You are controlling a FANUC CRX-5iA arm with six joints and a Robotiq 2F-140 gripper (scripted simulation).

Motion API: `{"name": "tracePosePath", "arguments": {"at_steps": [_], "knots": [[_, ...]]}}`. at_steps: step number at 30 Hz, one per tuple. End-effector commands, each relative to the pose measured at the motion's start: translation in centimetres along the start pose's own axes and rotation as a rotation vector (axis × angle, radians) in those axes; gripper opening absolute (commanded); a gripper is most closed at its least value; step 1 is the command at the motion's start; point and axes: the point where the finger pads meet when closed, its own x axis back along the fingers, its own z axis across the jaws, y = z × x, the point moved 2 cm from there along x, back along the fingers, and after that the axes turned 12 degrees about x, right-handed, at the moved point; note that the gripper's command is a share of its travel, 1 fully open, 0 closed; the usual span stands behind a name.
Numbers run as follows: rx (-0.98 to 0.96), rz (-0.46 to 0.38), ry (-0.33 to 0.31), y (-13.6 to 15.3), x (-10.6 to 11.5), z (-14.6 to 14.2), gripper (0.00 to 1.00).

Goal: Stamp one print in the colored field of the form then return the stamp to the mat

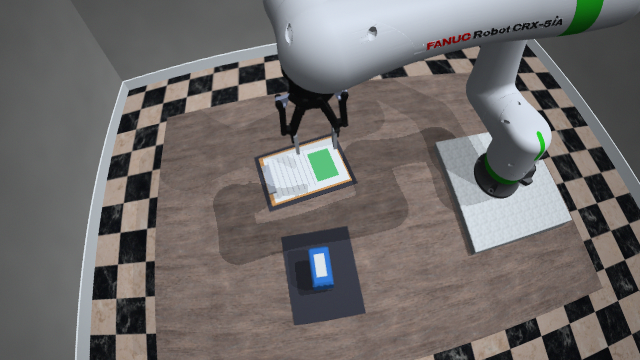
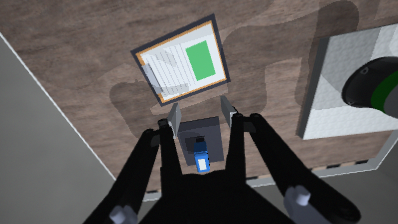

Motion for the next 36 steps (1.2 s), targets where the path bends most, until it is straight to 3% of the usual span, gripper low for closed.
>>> {"name": "tracePosePath", "arguments": {"at_steps": [1,9,11,18,36], "knots": [[-0.002,0.003,-0.001,4.7,-0.8,-1.6,0.5],[-0.002,0.003,-0.001,15.7,-2.7,-5.3,0.5],[-0.002,0.003,-0.001,15.7,-2.7,-5.3,0.5],[-0.002,0.003,-0.001,22.3,-3.9,-7.5,0.5],[-0.002,0.003,-0.001,23.4,-4.2,-7.9,0.5]]}}
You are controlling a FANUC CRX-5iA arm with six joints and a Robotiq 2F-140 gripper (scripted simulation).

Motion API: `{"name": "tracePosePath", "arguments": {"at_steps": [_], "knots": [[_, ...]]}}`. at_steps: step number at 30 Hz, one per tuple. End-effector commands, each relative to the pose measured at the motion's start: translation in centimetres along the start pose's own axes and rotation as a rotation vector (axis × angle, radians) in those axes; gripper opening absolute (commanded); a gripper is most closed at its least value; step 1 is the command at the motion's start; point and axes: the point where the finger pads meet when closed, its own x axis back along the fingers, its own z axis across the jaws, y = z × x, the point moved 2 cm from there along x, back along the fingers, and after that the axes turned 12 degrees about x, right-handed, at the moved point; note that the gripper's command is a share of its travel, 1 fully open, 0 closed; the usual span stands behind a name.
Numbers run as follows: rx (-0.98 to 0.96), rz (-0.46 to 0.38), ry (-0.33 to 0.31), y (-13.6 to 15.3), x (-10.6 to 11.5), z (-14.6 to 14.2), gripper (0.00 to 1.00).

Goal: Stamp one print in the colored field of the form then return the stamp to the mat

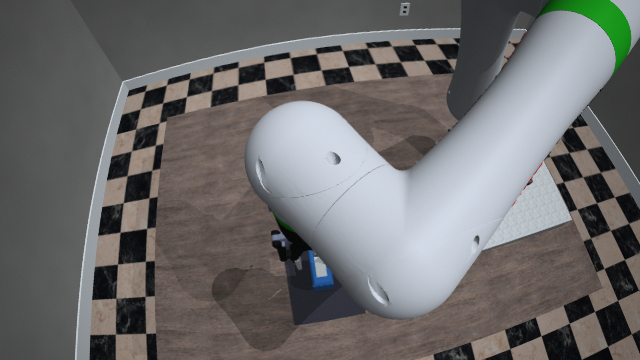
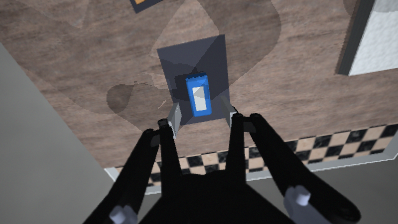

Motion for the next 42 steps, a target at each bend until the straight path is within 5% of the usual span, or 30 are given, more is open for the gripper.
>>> {"name": "tracePosePath", "arguments": {"at_steps": [1,9,24,42], "knots": [[0.0,0.0,0.0,0.0,-0.1,0.0,0.5],[0.0,0.0,0.0,0.0,-1.4,0.0,0.5],[0.0,0.0,0.0,0.0,-8.1,0.0,0.5],[0.0,0.0,0.0,0.0,-9.9,0.0,0.5]]}}
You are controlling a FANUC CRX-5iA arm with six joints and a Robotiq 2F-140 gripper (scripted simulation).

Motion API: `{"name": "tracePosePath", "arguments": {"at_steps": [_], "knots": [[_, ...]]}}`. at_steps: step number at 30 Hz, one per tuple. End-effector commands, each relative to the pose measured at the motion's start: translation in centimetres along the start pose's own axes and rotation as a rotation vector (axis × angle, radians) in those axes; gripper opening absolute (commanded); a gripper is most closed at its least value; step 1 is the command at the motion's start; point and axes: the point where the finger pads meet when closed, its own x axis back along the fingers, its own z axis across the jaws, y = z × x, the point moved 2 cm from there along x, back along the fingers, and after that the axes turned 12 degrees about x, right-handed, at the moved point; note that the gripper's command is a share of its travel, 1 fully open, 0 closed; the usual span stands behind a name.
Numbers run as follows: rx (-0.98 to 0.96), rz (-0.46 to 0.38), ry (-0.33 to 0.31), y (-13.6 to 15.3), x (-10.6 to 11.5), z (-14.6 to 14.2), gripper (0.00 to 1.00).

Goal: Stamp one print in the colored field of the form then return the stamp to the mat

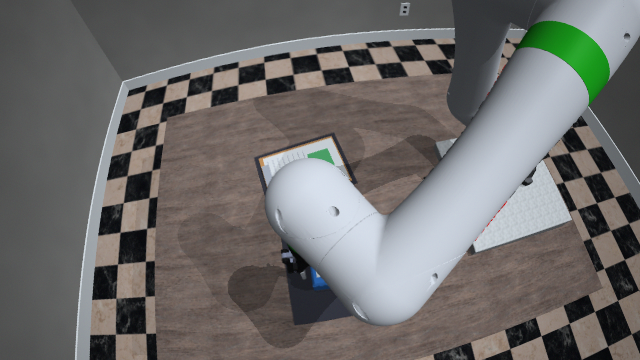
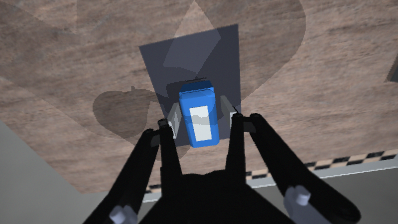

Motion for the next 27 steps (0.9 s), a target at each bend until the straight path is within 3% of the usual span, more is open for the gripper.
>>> {"name": "tracePosePath", "arguments": {"at_steps": [1,7,8,27], "knots": [[0.0,0.0,0.0,0.0,0.02,-0.02,0.5],[0.0,0.0,0.0,0.0,0.02,-0.02,0.5],[0.0,0.0,0.0,0.0,0.02,-0.02,0.16],[0.0,0.0,0.0,0.0,0.02,-0.02,0.16]]}}
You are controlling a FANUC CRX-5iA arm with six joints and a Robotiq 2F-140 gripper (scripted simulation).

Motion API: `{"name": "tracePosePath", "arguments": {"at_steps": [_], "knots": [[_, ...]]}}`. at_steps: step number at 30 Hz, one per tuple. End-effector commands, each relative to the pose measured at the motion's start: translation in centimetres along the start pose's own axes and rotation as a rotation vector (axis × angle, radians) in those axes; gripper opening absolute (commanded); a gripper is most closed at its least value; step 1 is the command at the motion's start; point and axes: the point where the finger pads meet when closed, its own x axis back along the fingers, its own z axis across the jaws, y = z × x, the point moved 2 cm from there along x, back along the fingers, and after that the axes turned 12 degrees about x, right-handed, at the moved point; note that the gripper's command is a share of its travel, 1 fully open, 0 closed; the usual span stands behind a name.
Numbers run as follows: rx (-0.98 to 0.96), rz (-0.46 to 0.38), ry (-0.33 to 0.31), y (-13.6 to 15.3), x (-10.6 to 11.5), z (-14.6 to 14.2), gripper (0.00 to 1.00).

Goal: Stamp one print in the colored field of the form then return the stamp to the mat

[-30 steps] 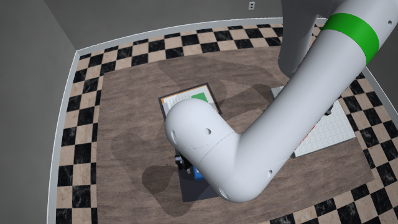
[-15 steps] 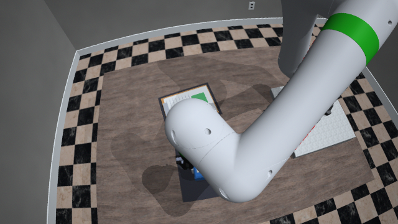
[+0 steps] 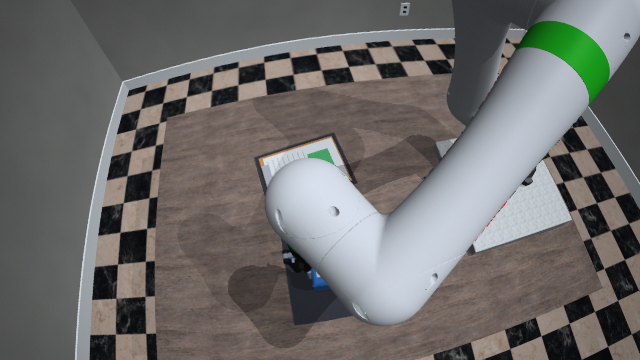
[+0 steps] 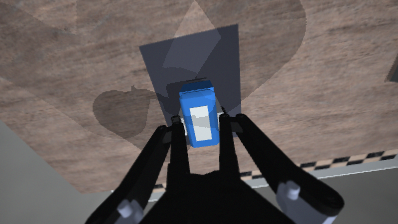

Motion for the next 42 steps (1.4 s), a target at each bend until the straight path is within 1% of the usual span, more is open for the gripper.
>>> {"name": "tracePosePath", "arguments": {"at_steps": [1,27,30,36,38,42], "knots": [[0.0,0.0,0.0,0.0,0.0,0.0,0.16],[0.0,0.0,0.0,0.0,0.1,0.0,0.16],[0.0,0.0,0.0,0.0,0.9,0.0,0.16],[0.0,0.0,0.0,0.0,3.5,0.0,0.16],[0.0,0.0,0.0,0.0,3.9,0.0,0.16],[0.0,0.0,0.0,0.0,4.0,0.0,0.16]]}}
